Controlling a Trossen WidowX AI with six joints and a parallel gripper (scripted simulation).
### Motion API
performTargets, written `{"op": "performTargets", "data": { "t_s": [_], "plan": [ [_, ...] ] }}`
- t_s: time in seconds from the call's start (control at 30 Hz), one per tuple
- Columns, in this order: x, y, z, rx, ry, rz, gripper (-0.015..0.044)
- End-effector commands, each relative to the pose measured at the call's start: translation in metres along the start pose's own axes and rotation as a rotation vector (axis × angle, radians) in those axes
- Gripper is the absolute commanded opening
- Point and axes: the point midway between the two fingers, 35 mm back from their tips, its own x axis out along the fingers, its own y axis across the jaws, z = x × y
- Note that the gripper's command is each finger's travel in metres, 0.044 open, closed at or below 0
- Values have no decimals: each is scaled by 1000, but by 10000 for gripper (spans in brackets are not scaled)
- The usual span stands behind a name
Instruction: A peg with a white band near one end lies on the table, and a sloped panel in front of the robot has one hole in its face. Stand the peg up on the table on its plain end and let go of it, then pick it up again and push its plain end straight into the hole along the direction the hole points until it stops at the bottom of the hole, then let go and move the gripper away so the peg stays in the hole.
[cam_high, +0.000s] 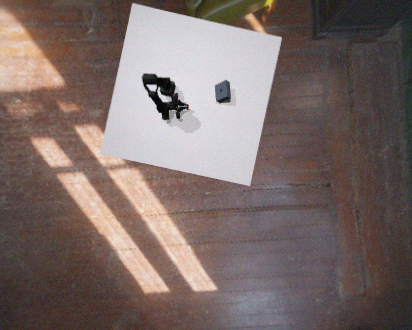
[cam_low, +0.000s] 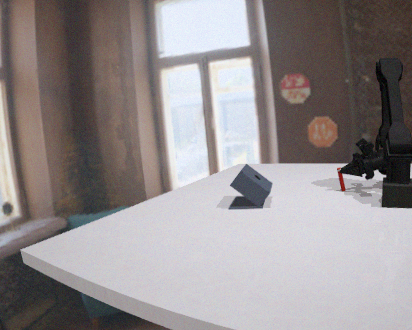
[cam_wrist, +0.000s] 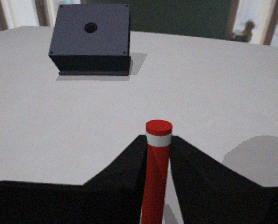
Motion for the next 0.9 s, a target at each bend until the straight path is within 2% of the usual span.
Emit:
{"op": "performTargets", "data": {
  "t_s": [0.0, 0.87],
  "plan": [
    [-1, 0, -2, 0, 1, 0, 49],
    [-7, 0, -5, 11, -35, -21, 49]
  ]
}}
